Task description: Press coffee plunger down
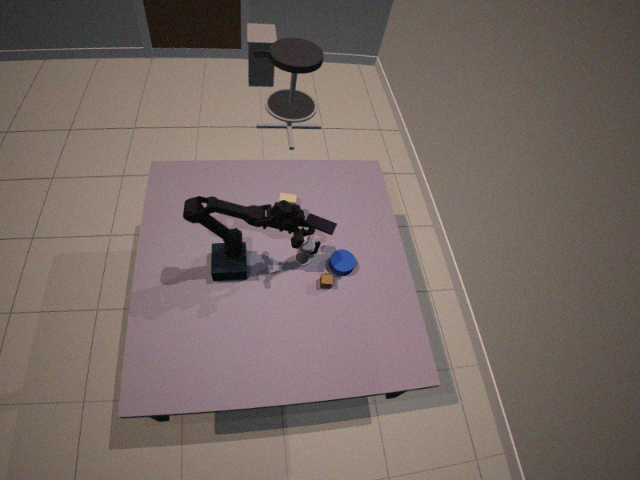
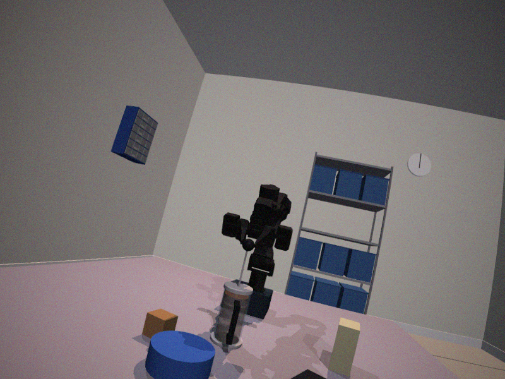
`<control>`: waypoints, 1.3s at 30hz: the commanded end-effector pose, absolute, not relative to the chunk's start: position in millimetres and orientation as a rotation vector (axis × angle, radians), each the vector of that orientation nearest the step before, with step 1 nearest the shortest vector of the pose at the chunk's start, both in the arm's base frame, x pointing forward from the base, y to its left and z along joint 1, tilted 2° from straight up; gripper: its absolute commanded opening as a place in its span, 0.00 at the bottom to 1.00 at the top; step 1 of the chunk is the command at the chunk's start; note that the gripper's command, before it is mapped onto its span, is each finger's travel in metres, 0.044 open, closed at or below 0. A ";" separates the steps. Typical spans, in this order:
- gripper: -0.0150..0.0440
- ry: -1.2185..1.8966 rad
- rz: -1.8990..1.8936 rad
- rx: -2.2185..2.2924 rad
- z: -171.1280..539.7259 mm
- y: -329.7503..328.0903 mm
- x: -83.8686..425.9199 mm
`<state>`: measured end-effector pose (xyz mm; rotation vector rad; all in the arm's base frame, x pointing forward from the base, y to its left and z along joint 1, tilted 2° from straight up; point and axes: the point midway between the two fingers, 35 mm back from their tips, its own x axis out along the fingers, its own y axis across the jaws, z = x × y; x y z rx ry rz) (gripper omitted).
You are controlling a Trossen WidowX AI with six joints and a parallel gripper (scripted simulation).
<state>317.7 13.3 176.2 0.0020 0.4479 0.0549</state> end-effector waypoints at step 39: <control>0.46 0.532 0.052 0.002 100.0 16.4 337.0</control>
